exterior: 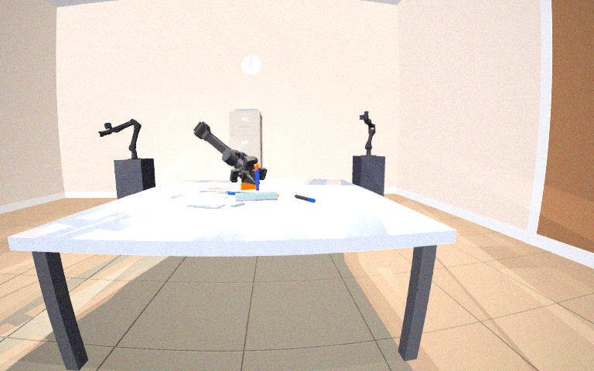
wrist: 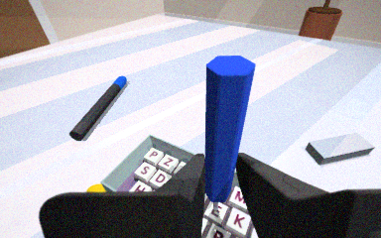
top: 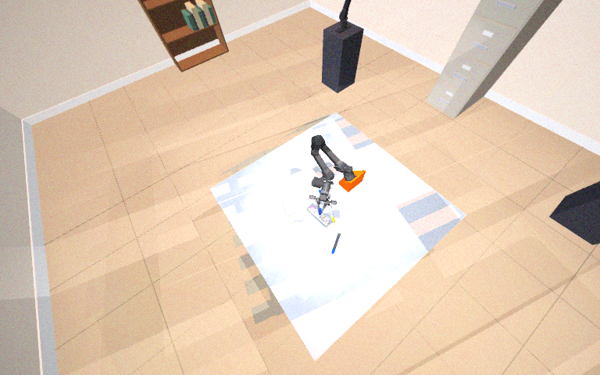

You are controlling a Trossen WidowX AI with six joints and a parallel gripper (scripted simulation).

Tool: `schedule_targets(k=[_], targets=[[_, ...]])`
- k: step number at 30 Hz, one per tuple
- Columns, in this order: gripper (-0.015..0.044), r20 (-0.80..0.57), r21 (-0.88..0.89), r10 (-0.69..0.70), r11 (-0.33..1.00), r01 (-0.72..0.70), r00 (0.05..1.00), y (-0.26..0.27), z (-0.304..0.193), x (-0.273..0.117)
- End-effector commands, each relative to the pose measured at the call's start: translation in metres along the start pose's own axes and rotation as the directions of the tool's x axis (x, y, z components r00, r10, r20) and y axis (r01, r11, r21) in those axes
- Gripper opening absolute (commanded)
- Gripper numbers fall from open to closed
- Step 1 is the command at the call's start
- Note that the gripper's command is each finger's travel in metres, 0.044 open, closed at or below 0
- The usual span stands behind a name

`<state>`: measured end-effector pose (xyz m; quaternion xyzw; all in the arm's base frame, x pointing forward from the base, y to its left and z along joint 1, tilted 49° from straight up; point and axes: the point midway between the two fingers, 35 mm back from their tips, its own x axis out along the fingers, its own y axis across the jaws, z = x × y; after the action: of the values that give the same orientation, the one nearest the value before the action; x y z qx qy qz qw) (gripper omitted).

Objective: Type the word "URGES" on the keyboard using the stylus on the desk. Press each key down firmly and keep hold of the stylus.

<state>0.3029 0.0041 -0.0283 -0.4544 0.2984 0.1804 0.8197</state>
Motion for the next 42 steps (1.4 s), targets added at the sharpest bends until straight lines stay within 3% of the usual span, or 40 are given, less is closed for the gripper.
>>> schedule_targets(k=[1, 29, 32, 35, 42], targets=[[0.0081, -0.004, -0.001, 0.005, 1.0, -0.005, 1.0, 0.002, -0.001, -0.001], [0.0084, 0.0, -0.004, 0.01, 1.0, -0.01, 1.0, 0.002, 0.032, -0.016], [0.0064, 0.0, -0.004, 0.01, 1.0, -0.01, 1.0, 0.002, 0.032, -0.016], [0.0, -0.001, -0.003, 0.011, 1.0, -0.011, 1.0, 0.005, 0.034, -0.015], [0.0, -0.002, 0.001, 0.015, 1.0, -0.015, 1.0, 0.02, 0.04, -0.005]])
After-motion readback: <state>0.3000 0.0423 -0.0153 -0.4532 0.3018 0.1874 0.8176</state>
